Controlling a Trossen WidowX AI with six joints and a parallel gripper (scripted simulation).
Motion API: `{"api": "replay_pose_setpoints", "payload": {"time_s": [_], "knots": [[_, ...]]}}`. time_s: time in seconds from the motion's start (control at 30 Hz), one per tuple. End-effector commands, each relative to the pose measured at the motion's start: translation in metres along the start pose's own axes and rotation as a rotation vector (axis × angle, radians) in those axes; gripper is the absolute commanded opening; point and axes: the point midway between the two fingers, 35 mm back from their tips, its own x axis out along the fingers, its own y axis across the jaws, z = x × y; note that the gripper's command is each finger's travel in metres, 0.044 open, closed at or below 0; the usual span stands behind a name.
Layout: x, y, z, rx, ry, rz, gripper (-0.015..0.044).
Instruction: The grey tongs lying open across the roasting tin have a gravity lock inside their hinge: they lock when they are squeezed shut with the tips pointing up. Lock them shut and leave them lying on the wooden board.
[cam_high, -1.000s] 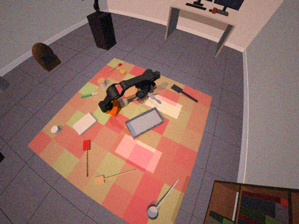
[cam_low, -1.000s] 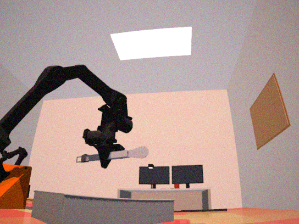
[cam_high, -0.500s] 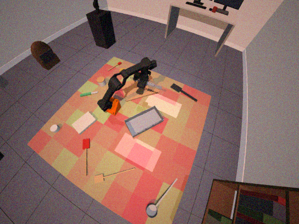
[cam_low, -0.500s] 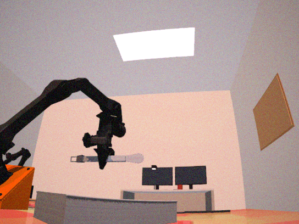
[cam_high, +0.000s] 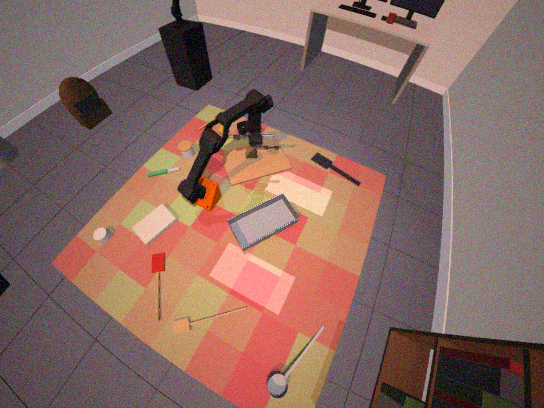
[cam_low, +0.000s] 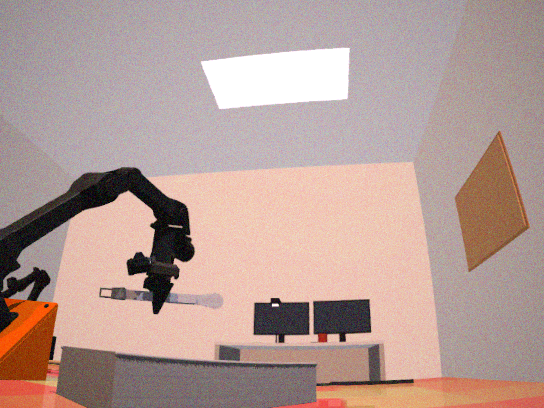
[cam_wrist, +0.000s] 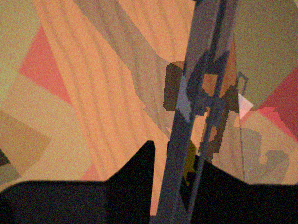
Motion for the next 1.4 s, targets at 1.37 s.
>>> {"api": "replay_pose_setpoints", "payload": {"time_s": [1.37], "knots": [[0.015,-0.041,-0.009,-0.098,0.583,-0.008,-0.015]]}}
